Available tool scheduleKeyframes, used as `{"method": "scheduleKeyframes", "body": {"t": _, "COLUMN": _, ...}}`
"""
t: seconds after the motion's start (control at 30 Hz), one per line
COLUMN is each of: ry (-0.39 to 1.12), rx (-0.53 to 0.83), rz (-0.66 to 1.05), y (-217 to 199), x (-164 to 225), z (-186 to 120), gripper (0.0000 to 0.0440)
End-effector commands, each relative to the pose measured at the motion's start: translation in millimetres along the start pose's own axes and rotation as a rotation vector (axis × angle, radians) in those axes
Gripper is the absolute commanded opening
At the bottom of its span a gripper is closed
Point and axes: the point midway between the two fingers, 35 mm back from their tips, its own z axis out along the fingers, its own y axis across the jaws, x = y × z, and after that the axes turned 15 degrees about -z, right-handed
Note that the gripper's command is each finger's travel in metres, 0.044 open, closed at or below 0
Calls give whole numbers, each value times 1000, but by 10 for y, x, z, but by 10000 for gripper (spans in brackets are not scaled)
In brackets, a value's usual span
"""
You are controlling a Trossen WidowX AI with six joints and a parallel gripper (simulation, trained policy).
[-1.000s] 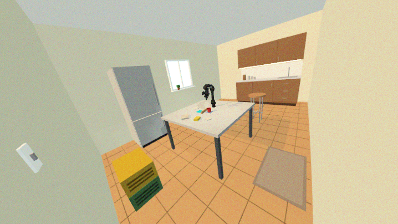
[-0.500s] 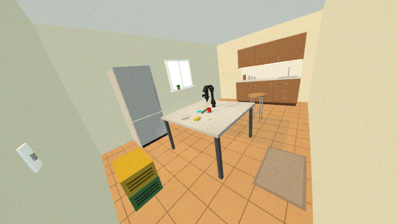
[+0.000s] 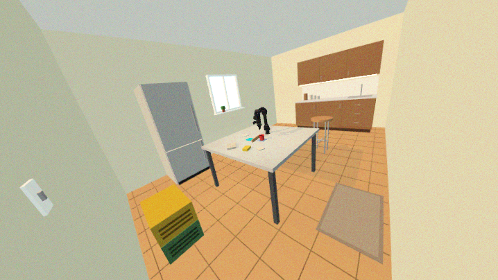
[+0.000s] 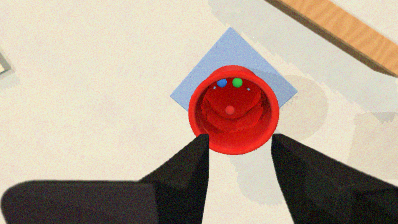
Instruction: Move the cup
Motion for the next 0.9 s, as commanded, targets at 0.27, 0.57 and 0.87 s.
{"method": "scheduleKeyframes", "body": {"t": 0.27, "ry": 60, "rx": 127, "rz": 29, "y": -119, "x": 45, "z": 340, "gripper": 168}}
{"method": "scheduleKeyframes", "body": {"t": 0.57, "ry": 88, "rx": 193, "rz": 42, "y": -171, "x": 92, "z": 602, "gripper": 181}}
{"method": "scheduleKeyframes", "body": {"t": 0.87, "ry": 107, "rx": 235, "rz": 35, "y": -210, "x": 139, "z": 866, "gripper": 185}}
